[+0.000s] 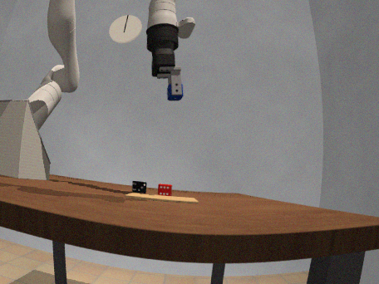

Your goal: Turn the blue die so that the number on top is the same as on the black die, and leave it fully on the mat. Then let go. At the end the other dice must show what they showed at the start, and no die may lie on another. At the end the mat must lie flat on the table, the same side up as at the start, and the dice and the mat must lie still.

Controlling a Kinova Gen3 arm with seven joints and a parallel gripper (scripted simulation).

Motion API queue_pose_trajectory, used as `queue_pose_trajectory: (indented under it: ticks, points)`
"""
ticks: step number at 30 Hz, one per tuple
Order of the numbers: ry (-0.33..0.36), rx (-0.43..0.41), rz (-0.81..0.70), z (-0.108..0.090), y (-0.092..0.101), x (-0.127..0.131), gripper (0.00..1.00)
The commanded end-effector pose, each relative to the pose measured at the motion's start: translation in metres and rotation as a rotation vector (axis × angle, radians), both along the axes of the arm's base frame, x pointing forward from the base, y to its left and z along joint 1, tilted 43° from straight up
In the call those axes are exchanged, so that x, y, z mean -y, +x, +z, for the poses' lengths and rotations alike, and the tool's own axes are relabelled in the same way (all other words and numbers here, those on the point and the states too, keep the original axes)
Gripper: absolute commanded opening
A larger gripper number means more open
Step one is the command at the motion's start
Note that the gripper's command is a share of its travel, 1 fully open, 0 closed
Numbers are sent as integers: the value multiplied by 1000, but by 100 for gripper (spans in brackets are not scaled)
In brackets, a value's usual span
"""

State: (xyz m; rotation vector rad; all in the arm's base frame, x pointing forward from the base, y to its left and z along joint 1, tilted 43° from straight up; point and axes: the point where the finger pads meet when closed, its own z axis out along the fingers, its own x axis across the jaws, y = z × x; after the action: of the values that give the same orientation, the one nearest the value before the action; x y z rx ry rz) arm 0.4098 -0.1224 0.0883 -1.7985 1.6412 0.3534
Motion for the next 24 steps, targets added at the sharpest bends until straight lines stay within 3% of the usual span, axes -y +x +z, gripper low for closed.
queue_pose_trajectory:
  ticks: [1,3,5,15,20,22,24]
  points:
    - [-32,-3,-75,22,-8,30,57]
    - [-35,-14,-124,39,-15,42,57]
    - [-35,-14,-124,39,-15,42,57]
    - [-51,-95,-412,134,-64,87,57]
    - [-59,-159,-578,181,-96,93,57]
    - [-59,-159,-578,181,-96,93,57]
    - [-62,-190,-648,198,-109,91,57]
